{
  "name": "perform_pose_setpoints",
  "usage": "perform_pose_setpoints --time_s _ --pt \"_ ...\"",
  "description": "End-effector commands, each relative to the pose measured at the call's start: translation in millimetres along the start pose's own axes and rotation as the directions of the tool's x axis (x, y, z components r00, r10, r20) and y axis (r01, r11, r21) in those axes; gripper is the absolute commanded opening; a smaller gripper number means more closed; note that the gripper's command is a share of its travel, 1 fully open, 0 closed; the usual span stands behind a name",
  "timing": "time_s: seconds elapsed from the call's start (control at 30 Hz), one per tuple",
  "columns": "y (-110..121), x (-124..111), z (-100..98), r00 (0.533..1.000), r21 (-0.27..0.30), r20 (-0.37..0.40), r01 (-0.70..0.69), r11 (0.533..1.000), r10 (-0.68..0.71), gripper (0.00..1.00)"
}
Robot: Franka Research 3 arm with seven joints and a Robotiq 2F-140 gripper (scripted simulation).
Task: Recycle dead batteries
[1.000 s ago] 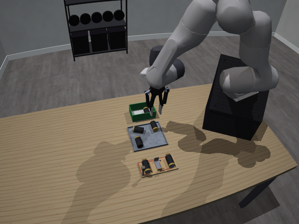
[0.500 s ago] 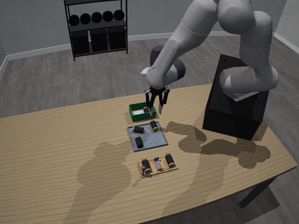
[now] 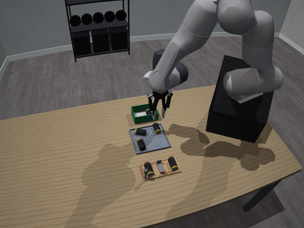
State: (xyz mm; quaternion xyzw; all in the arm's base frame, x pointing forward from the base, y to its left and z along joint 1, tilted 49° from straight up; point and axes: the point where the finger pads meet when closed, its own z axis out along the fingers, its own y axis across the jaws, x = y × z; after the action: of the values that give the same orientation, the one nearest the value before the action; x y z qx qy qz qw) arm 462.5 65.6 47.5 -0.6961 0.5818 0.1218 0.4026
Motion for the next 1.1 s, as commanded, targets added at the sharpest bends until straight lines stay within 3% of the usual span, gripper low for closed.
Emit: perform_pose_setpoints --time_s 0.0,0.13,0.23,1.07 --pt "-2 4 14.3 1.000 0.007 -0.012 -0.001 1.000 0.002 0.29" --pt "-2 5 45.2 1.000 0.007 -0.012 -0.001 1.000 0.002 0.29" --pt "-2 5 56.8 1.000 0.007 -0.012 -0.001 1.000 0.002 0.29" --pt "-2 5 57.9 1.000 0.007 -0.012 -0.001 1.000 0.002 0.29"
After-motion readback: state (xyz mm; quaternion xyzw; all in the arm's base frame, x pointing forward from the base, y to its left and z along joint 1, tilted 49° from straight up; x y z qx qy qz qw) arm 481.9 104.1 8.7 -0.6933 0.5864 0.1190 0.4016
